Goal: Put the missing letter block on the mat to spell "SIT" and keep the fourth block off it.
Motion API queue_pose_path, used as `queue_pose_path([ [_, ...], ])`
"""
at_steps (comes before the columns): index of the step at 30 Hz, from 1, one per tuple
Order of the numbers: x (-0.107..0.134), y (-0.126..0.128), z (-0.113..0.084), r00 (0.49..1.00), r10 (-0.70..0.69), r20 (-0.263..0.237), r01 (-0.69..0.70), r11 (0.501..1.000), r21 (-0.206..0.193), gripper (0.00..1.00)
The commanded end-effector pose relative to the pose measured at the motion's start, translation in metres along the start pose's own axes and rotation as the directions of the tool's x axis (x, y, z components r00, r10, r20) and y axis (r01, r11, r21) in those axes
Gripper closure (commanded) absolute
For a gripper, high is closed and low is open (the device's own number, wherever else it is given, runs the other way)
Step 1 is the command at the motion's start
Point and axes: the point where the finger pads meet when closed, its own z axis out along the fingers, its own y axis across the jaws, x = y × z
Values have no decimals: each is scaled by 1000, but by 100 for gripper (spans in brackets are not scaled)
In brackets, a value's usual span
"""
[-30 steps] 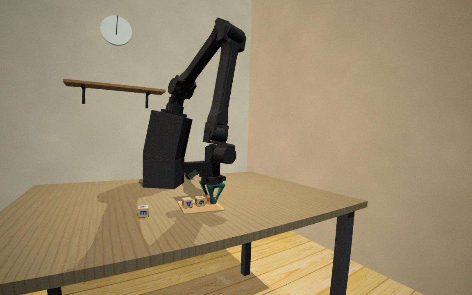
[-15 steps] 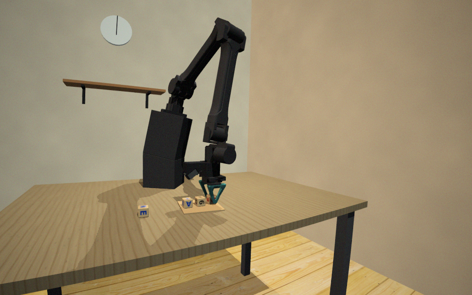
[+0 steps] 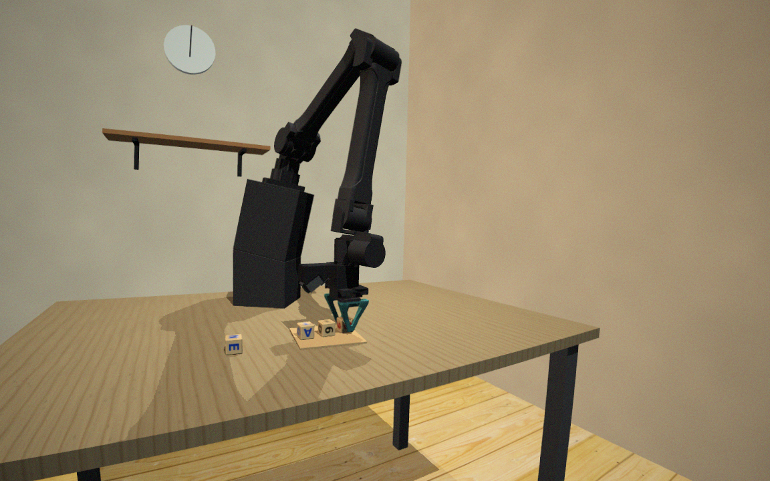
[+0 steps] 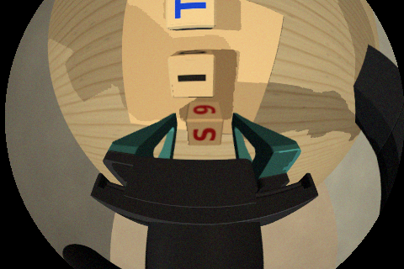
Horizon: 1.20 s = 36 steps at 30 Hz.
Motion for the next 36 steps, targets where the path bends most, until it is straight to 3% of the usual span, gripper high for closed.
queue_pose_path([
  [1,1,7,-13,1000,-2,2,3,1000,-13,42],
  [36,-2,8,-52,1000,2,1,-2,1000,-16,42],
])
